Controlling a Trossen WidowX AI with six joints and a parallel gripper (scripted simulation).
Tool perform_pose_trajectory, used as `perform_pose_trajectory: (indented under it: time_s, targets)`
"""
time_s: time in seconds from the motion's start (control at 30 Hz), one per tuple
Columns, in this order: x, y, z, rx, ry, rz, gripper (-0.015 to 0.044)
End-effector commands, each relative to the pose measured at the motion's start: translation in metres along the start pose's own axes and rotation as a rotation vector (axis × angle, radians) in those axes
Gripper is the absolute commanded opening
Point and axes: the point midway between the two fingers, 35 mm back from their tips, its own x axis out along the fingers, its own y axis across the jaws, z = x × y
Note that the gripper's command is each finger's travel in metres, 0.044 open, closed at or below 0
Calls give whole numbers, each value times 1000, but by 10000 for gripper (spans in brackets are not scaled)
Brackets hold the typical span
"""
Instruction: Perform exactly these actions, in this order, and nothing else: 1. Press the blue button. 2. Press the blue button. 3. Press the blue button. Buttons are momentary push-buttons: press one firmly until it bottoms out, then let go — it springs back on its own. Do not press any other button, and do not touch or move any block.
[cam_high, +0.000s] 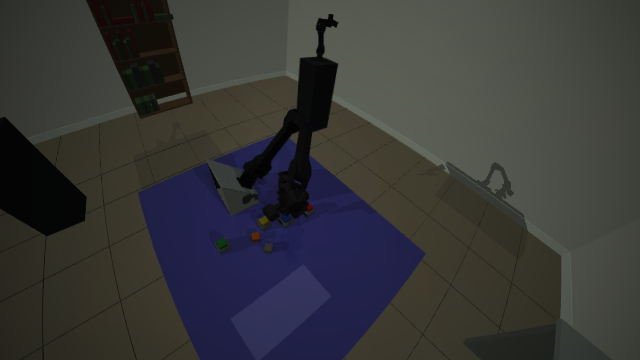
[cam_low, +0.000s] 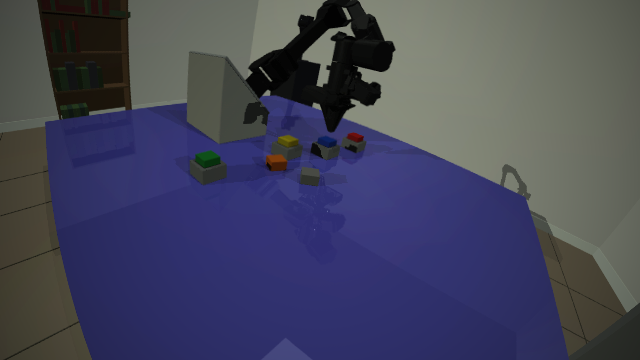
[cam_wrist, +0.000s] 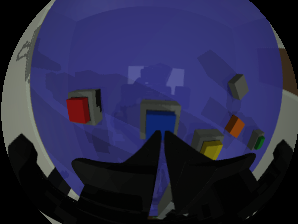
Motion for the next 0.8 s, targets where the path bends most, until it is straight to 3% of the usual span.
perform_pose_trajectory:
  time_s: [0.0,0.77]
  targets:
    - [8,0,-3,10,10,2,20]
    - [28,0,-4,10,10,4,20]
